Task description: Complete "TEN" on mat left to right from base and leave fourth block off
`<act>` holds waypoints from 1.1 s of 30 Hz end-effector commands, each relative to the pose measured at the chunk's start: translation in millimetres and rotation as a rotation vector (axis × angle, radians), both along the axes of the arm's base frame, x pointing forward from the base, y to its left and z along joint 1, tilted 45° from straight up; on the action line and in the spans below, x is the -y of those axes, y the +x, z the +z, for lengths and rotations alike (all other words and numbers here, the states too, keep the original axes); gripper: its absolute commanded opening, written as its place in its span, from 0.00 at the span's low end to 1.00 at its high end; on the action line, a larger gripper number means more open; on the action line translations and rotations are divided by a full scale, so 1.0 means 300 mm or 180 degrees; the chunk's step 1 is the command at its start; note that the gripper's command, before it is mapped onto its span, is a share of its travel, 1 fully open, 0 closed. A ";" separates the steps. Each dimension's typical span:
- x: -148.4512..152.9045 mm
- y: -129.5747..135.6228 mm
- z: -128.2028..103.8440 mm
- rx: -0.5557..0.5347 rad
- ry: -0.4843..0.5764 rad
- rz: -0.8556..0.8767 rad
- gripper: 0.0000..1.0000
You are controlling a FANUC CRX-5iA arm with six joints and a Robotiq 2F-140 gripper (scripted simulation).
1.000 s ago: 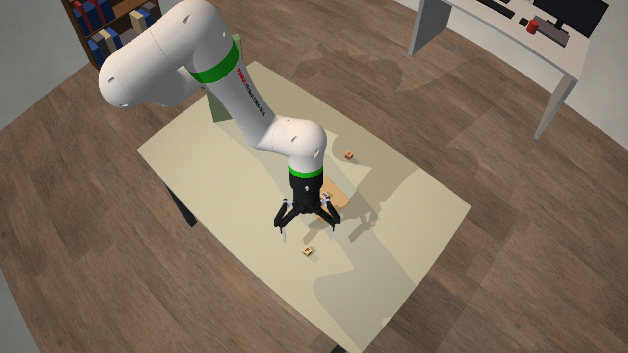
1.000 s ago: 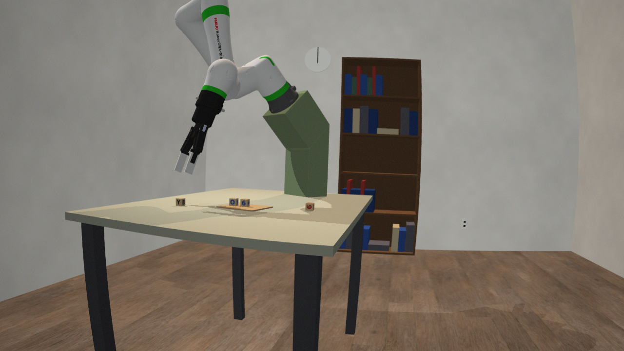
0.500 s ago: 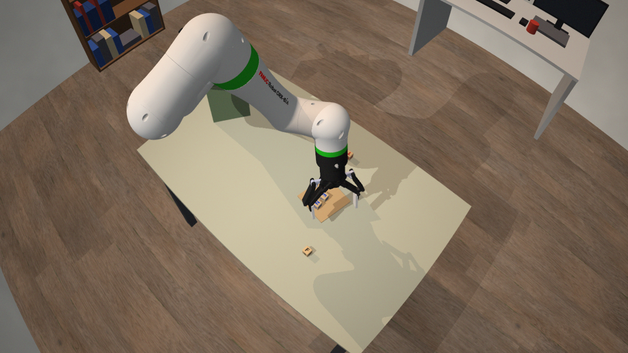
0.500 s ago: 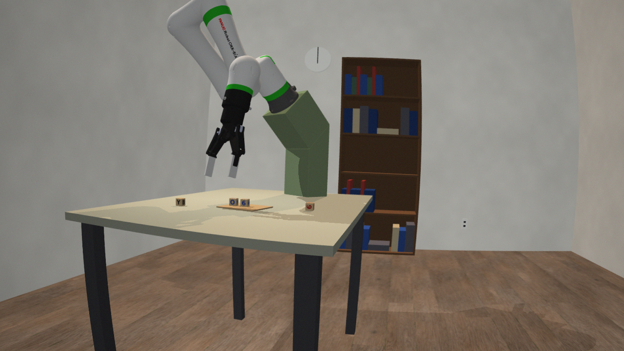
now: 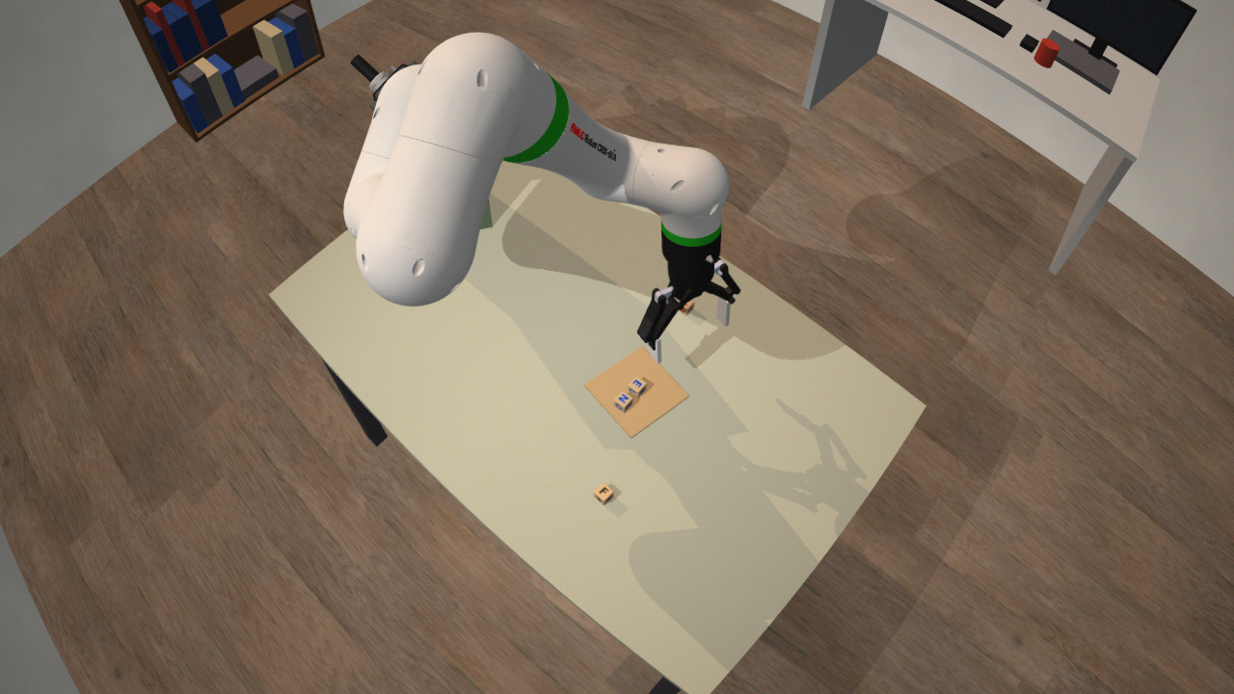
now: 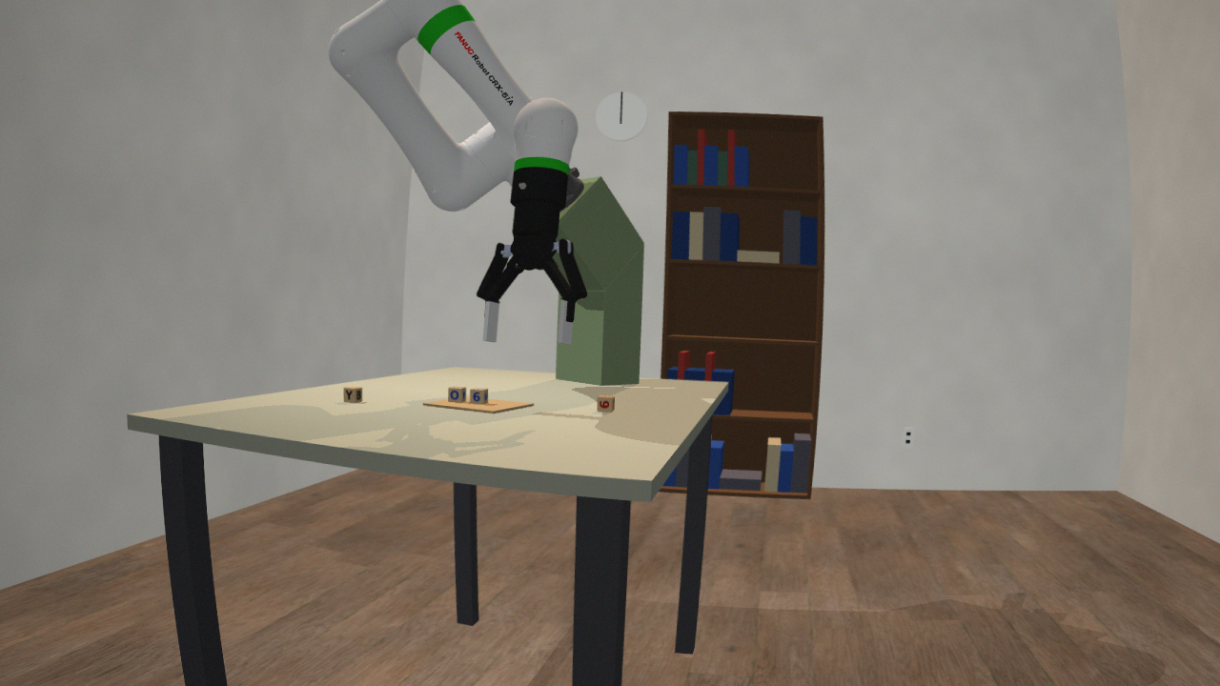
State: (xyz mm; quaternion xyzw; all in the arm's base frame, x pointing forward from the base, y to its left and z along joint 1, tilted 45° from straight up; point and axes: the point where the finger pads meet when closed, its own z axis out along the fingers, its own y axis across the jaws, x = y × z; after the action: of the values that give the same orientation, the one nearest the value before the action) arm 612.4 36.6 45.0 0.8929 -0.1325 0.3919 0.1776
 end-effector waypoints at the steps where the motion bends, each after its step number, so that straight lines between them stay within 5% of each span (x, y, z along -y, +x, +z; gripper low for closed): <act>1: -0.110 -0.040 -0.070 -0.0234 -0.0121 0.0104 1.00; 11: -0.344 -0.228 -0.254 -0.0751 -0.0517 0.0527 1.00; 33: -0.343 -0.224 -0.277 -0.0774 -0.0538 0.0545 1.00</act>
State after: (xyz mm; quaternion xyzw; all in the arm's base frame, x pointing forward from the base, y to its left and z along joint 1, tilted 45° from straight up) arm 544.2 139.9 -37.2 0.9237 -0.0002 0.3042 0.2329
